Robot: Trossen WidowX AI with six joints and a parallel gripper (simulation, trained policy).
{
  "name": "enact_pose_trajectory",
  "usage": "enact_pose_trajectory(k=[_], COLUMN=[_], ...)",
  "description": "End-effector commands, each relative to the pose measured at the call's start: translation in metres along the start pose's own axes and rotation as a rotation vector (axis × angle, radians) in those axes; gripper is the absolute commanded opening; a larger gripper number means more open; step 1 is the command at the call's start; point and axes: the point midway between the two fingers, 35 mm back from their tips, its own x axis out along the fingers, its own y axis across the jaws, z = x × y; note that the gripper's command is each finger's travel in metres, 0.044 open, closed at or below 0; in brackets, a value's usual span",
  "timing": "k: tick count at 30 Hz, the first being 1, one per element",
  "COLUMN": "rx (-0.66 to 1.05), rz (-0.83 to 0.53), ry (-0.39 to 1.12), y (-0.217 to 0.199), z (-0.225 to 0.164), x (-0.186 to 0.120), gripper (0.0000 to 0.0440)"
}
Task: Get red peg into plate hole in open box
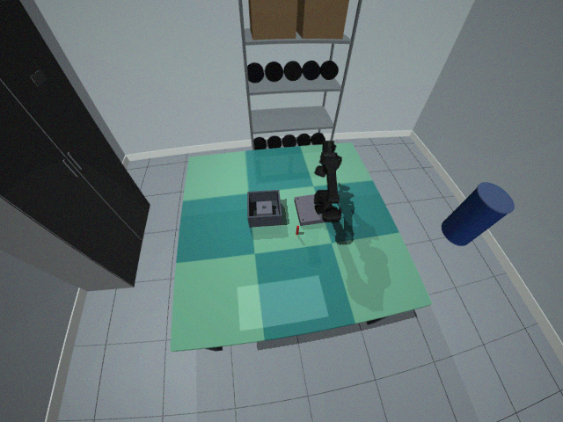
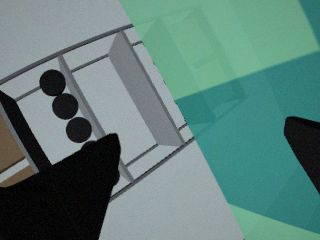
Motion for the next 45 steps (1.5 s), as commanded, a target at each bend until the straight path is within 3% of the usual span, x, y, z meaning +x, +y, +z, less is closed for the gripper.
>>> enact_pose_trajectory(k=[1,23,45], rx=[-0.121,-0.826,-1.518], rz=[-0.041,-0.206,-0.231], ry=[0.035,0.305,0.645], y=[-0.002,-0.042,-0.11], z=[-0.014,-0.095,-0.159], x=[0.001,-0.01,-0.063], gripper=[0.044,0.044,0.044])
